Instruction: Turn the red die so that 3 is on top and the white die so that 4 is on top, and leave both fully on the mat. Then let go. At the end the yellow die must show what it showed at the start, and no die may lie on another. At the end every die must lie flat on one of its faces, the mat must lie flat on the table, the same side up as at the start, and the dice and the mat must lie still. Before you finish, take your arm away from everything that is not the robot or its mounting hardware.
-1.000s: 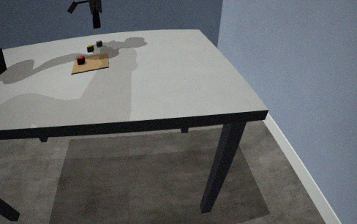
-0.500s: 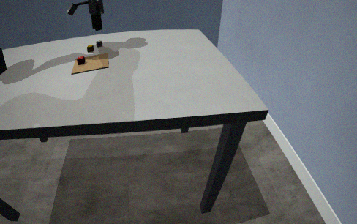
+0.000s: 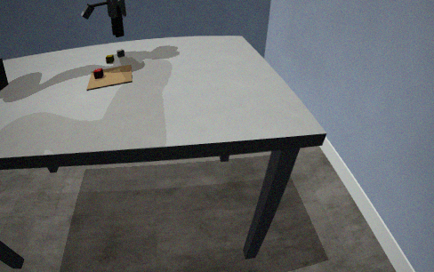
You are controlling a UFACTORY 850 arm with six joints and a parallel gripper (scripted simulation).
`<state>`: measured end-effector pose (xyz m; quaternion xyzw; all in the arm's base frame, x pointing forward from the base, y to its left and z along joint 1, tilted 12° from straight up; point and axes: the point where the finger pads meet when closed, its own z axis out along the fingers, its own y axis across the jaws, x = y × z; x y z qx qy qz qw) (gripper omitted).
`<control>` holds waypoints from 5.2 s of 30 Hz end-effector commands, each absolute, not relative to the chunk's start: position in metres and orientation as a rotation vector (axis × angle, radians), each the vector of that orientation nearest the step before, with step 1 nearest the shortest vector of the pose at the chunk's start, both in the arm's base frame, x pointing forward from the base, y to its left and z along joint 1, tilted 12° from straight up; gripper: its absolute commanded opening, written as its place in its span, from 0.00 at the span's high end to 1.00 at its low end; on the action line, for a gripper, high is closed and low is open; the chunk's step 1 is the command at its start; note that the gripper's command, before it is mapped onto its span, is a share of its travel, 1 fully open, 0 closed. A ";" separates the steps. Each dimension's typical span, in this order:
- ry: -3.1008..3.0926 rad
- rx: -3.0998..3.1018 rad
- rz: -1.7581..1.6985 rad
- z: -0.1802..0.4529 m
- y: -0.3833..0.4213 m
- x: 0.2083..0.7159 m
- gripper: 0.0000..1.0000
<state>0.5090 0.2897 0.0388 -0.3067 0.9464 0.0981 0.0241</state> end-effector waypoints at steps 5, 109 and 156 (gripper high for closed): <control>2.927 -0.948 0.304 0.040 0.290 0.510 0.58; 2.926 -0.949 0.306 -0.012 0.300 0.508 0.58; 2.926 -0.949 0.306 -0.012 0.300 0.509 0.58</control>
